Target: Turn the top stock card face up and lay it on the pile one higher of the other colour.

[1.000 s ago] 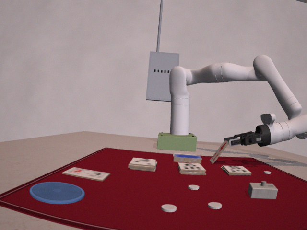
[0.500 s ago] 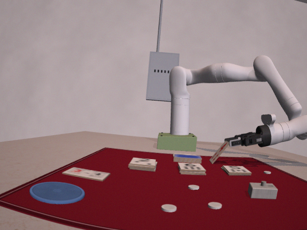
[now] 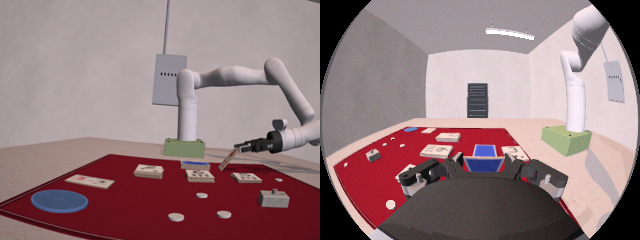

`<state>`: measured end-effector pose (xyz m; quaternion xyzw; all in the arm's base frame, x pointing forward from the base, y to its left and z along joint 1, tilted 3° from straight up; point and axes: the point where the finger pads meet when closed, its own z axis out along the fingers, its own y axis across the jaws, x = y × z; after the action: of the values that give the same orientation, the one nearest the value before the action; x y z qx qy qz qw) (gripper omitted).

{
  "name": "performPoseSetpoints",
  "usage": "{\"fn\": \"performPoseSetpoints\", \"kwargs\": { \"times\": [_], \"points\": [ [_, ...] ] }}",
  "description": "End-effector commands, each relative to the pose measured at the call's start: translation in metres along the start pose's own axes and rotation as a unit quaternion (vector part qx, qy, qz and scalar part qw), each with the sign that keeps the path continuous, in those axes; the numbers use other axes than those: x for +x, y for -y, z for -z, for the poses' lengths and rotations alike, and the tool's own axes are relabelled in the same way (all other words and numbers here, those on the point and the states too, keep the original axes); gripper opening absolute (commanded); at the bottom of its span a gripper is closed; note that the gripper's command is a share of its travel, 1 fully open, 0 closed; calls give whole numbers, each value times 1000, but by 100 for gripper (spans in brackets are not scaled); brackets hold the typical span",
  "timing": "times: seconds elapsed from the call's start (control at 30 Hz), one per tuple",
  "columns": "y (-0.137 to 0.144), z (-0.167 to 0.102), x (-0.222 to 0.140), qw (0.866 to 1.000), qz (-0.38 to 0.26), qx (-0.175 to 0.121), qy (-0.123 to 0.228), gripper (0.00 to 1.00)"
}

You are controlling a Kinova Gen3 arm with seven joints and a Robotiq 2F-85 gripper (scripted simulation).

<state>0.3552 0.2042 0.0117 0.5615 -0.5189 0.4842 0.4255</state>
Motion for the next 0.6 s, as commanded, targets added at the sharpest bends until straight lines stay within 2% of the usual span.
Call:
{"fn": "performPoseSetpoints", "kwargs": {
  "times": [0.0, 0.57],
  "points": [
    [-2, 1, 0, 1000, 2, -3, 2, 71],
    [-3, -1, 1, 1000, 2, -5, 19, 71]
  ]
}}
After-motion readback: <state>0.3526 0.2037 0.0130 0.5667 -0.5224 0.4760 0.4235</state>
